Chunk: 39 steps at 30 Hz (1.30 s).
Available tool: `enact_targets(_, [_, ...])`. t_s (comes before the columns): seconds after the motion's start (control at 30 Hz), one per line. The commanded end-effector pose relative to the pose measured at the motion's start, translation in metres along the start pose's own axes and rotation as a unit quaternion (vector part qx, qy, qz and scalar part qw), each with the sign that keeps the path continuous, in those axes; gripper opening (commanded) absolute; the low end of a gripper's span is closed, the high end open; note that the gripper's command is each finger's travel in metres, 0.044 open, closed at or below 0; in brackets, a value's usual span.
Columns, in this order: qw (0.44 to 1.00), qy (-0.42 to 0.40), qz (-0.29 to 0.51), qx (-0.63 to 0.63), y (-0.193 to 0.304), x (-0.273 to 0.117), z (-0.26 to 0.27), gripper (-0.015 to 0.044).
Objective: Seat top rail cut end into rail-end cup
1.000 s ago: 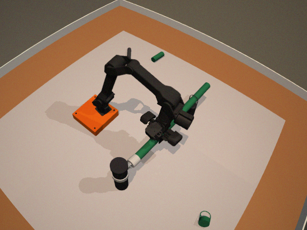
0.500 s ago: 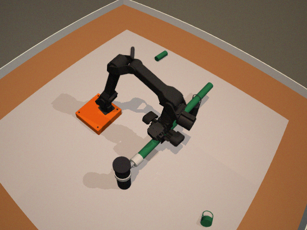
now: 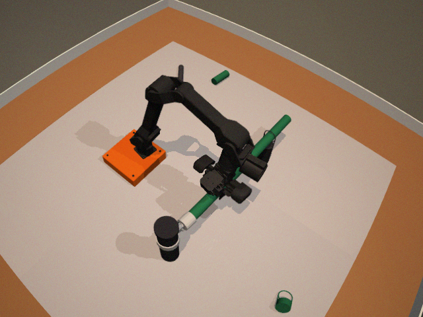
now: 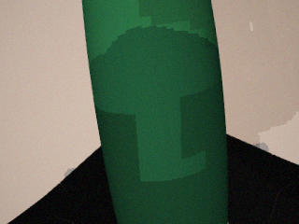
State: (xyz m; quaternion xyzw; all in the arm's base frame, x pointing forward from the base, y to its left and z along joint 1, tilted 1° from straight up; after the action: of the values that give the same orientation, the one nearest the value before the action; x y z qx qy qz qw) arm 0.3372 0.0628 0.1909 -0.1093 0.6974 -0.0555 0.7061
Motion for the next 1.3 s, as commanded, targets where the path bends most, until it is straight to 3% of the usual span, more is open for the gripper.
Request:
enact_targets(0.0, [1.000,-0.002,-0.007,0.001,-0.005,-0.001,-0.001,0.0000])
enact_targets(1.27, [1.000,-0.002,-0.008,0.001,-0.020,0.001,-0.001,0.0000])
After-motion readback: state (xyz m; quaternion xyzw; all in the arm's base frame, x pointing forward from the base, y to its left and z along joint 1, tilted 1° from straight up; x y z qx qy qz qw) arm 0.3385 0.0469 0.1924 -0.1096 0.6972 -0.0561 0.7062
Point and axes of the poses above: the point midway between the two fingers, 35 mm back from their tips, its own x axis out along the fingers, its own z axis across the jaws, y = z × x, the point moved 9 cm from there along -x, back along the fingers, and after that the axes turned 1 degree about x, right-handed, at the moved point
